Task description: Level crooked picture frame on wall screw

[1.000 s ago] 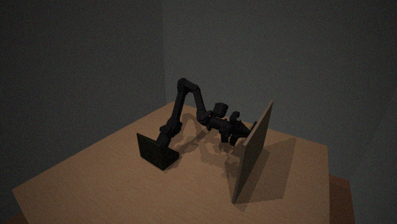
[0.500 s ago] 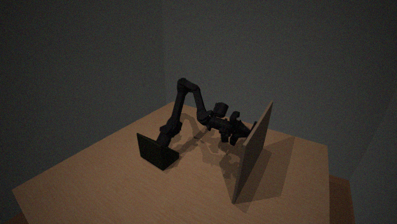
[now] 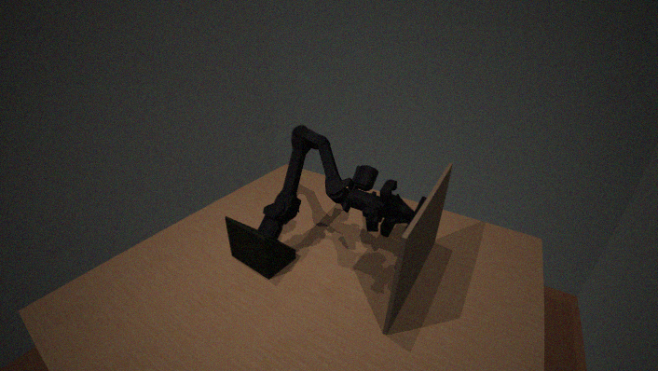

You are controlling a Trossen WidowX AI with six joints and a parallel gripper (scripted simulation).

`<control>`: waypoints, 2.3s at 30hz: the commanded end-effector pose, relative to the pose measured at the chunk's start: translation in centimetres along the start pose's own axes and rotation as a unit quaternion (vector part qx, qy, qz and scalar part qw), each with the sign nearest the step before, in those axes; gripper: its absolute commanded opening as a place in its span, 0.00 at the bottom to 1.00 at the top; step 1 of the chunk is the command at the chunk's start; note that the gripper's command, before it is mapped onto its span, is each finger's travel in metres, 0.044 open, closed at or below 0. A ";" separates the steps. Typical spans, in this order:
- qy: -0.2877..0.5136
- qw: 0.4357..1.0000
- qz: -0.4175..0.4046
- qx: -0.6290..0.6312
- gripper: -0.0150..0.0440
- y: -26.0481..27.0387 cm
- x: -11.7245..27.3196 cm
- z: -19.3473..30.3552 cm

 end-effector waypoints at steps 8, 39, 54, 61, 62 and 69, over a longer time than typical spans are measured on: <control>0.002 1.000 -0.008 -0.002 0.25 0.2 -0.1 0.3; 0.002 1.000 -0.008 -0.003 0.25 -0.4 -0.1 0.4; 0.003 1.000 -0.003 0.002 0.25 -0.5 -0.1 0.4; 0.003 1.000 -0.003 0.007 0.25 -0.5 -0.1 0.4; 0.003 1.000 -0.003 0.020 0.25 -0.5 -0.1 0.4; 0.002 0.999 -0.003 0.043 0.25 -0.5 -0.1 0.4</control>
Point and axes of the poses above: the point midway between the two fingers, 35 mm back from their tips, its own x axis back along the fingers, its own y axis across the jaws, z = x × y, the point moved 7 cm from there along x, back along the fingers, and after that the axes turned 9 degrees about x, right-handed, at the moved point
